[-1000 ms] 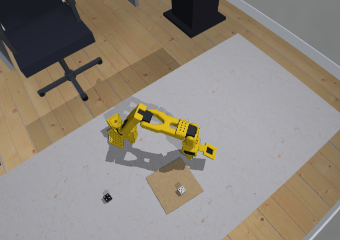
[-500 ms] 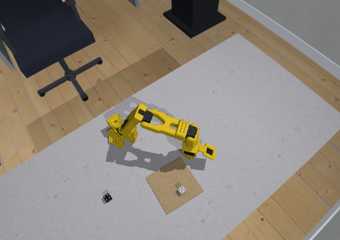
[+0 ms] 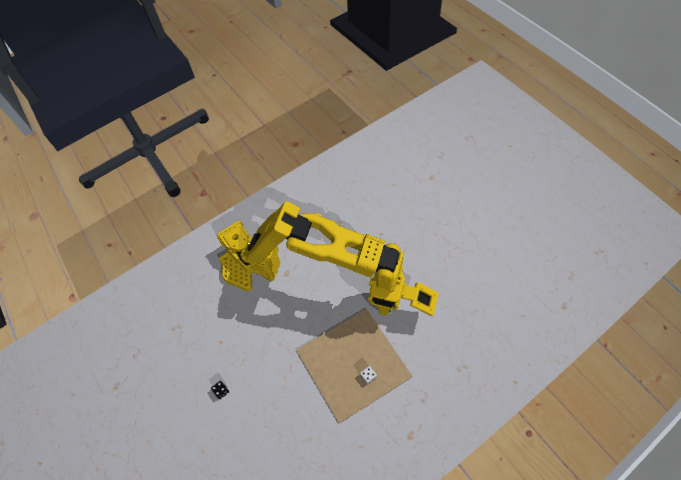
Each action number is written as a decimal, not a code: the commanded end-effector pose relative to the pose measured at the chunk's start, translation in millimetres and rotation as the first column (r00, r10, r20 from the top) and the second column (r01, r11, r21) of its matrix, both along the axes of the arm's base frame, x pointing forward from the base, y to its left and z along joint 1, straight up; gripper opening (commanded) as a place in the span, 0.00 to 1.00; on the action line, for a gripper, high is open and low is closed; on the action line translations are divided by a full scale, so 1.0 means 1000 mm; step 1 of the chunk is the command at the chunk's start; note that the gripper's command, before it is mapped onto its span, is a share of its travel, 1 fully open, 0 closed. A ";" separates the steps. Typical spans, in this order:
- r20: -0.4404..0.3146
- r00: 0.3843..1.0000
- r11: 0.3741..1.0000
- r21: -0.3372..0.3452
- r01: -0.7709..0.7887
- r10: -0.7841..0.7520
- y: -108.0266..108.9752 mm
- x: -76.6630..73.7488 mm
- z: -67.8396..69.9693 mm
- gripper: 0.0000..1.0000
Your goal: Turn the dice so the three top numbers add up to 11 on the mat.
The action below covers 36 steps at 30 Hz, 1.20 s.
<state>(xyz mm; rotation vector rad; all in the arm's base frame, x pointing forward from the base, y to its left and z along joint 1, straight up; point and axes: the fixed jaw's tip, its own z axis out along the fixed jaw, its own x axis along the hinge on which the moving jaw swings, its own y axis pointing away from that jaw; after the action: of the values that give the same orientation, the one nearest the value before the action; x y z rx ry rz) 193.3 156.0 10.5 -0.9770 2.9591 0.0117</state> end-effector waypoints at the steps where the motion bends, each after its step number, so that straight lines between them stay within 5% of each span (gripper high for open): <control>1: 0.024 1.000 1.000 0.021 0.000 -0.001 0.004 0.002 0.004 0.00; 36: 0.024 1.000 1.000 0.021 0.000 -0.001 0.004 0.002 0.003 0.13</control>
<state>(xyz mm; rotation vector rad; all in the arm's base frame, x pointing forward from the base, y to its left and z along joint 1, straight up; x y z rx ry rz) 193.5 156.1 8.7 -0.9768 2.9586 0.0120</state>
